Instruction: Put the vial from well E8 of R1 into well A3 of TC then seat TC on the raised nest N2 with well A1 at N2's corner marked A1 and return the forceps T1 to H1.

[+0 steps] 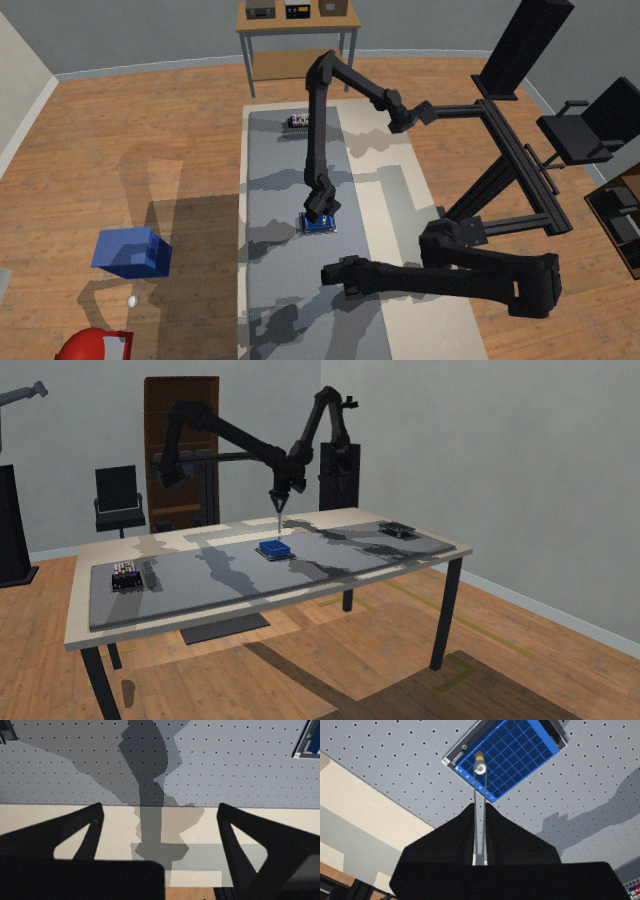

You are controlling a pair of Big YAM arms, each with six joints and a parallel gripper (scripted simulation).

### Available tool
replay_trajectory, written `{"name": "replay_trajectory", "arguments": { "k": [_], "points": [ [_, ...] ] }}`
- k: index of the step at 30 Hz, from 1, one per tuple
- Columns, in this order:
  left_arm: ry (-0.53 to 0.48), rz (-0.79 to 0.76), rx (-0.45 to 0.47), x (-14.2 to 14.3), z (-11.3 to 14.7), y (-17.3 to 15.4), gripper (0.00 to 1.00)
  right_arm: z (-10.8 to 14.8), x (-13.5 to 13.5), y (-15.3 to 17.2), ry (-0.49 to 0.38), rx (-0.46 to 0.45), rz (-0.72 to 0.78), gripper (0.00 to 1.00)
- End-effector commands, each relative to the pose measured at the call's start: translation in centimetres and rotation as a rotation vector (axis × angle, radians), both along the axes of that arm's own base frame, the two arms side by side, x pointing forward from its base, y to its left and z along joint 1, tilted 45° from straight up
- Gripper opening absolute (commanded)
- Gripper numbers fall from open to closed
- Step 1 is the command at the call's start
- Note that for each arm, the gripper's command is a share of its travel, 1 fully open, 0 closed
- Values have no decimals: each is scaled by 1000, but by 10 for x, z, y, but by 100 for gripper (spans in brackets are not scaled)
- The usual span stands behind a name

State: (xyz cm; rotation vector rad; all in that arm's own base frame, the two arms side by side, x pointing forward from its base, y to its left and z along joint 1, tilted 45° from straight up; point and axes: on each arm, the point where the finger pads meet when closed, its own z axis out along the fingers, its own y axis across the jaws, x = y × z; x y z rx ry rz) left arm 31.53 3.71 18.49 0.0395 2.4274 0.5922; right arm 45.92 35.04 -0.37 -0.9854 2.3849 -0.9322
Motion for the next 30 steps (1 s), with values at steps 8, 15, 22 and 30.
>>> {"name": "replay_trajectory", "arguments": {
  "k": [8,15,22,30],
  "points": [
    [-12,-9,3,3,9,-1,100,-4,9,-4,-3,2,-5,9],
    [-12,-9,3,3,9,-1,100,-7,9,-6,-1,2,-8,9],
    [-12,-9,3,3,9,-1,100,-7,9,-4,1,3,-2,9],
    [-12,-9,3,3,9,-1,100,-8,10,-4,1,4,0,9]
  ]
}}
